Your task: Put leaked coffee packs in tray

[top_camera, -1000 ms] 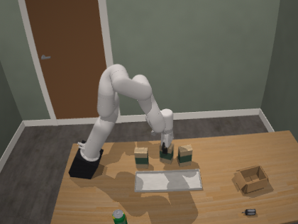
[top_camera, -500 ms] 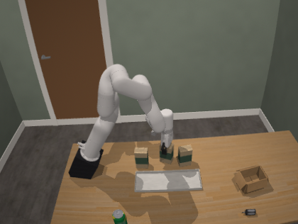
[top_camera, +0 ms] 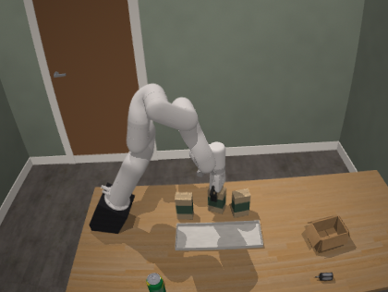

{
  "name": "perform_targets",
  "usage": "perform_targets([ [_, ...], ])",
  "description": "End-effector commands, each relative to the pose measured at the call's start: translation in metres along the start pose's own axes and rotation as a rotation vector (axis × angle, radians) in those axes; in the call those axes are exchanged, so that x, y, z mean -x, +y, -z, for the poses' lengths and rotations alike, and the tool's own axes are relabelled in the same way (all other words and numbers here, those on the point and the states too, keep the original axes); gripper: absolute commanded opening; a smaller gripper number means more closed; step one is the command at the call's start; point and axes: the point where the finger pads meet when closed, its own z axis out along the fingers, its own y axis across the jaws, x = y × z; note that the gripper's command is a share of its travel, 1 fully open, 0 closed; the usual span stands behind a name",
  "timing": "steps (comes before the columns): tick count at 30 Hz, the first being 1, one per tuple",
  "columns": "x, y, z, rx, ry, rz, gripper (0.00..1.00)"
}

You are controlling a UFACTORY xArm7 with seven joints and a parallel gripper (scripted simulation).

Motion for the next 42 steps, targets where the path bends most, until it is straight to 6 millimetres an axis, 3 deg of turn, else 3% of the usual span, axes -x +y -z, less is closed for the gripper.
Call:
perform_targets([
  [1, 0.001, 0.001, 0.001, 0.002, -0.003, 0.000, 0.87],
  [22, 0.001, 0.001, 0.001, 0.002, -0.003, 0.000, 0.87],
  [27, 0.001, 0.001, 0.009, 0.002, -0.003, 0.000, 0.87],
  [35, 0.001, 0.001, 0.080, 0.002, -0.003, 0.000, 0.87],
  [42, 0.001, 0.001, 0.090, 0.002, -0.003, 0.000, 0.87],
])
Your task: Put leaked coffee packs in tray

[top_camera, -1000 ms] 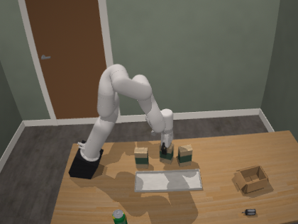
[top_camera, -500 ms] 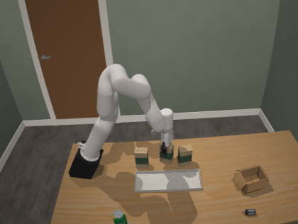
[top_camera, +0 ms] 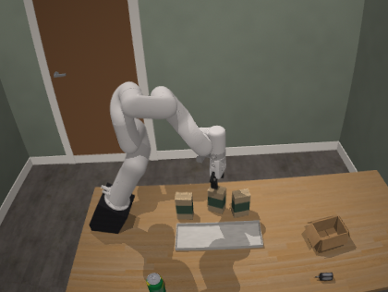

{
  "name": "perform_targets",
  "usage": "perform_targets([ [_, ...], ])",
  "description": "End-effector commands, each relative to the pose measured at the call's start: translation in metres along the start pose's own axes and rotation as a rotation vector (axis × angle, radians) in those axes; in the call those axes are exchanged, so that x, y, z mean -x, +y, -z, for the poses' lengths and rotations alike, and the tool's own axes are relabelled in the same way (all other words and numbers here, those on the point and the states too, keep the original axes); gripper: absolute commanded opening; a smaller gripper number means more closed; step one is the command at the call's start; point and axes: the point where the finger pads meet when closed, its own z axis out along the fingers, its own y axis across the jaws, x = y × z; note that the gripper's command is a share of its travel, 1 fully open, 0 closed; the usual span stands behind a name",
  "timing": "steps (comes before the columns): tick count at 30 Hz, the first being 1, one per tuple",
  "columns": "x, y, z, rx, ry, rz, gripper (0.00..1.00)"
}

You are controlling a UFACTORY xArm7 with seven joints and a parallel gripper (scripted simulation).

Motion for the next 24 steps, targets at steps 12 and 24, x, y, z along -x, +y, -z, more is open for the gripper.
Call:
perform_targets([
  [12, 0.033, 0.005, 0.008, 0.007, 0.011, 0.174, 0.87],
  [24, 0.099, 0.009, 0.008, 0.002, 0.005, 0.507, 0.87],
])
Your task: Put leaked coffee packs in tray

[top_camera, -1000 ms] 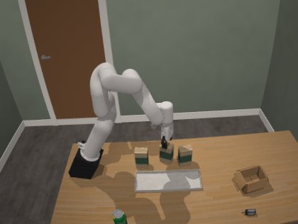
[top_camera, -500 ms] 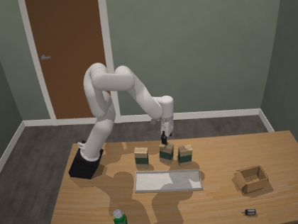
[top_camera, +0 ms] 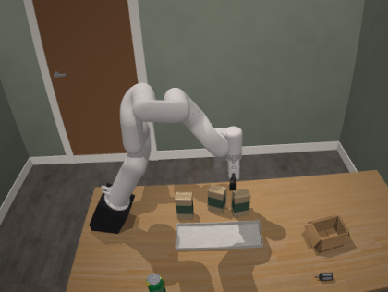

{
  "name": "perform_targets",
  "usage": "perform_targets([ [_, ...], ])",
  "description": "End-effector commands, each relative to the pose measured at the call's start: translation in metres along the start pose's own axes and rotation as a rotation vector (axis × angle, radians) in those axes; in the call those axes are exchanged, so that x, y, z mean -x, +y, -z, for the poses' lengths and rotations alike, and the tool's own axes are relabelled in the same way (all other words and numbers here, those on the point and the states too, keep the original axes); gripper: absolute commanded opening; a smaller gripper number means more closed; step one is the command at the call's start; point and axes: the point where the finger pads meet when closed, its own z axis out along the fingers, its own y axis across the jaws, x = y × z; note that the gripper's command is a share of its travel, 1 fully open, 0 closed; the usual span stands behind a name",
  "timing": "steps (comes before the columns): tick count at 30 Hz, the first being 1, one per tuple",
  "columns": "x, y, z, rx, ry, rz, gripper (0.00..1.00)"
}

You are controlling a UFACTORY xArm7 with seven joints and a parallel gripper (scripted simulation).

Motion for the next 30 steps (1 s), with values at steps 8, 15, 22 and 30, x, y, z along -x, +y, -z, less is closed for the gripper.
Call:
perform_targets([
  [8, 0.041, -0.014, 0.000, 0.001, 0.003, 0.210, 0.87],
  [15, 0.042, -0.014, -0.001, 0.001, 0.004, 0.210, 0.87],
  [22, 0.043, -0.014, -0.026, 0.004, 0.007, 0.209, 0.87],
  [30, 0.044, -0.013, -0.037, 0.004, 0.007, 0.209, 0.87],
])
